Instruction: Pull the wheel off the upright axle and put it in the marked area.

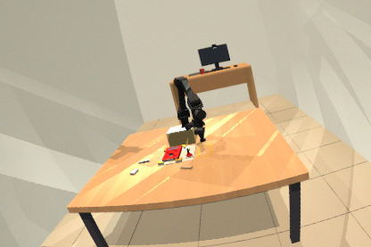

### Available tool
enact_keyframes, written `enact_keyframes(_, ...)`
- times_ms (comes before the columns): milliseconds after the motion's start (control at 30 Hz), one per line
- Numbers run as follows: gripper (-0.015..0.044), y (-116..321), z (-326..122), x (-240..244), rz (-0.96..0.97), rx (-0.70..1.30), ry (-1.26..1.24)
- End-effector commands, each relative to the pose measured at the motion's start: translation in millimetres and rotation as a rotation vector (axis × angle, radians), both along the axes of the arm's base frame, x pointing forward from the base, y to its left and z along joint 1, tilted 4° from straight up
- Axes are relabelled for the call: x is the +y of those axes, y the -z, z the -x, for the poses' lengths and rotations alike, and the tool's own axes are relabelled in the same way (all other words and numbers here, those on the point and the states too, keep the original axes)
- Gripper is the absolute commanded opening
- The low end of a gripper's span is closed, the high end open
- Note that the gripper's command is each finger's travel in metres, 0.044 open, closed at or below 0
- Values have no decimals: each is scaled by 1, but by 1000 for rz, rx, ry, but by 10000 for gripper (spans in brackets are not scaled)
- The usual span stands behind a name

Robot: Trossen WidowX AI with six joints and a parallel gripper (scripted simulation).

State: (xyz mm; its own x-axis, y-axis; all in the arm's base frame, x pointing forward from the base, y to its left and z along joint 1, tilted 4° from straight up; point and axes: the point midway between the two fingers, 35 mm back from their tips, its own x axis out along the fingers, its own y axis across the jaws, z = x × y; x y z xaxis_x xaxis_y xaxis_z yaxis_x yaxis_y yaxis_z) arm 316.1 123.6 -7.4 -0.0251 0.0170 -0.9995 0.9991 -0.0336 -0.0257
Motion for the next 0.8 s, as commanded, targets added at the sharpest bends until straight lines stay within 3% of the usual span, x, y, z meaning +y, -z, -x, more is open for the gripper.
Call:
enact_keyframes(0, 0, 27, 5, 0, 2, 21, 5)
enact_keyframes(233, 0, 69, 9, 0, 2, 21, 5)
enact_keyframes(467, 0, 73, 10, 0, 2, 21, 5)
enact_keyframes(767, 236, 69, 9, -1, 7, 19, 0)
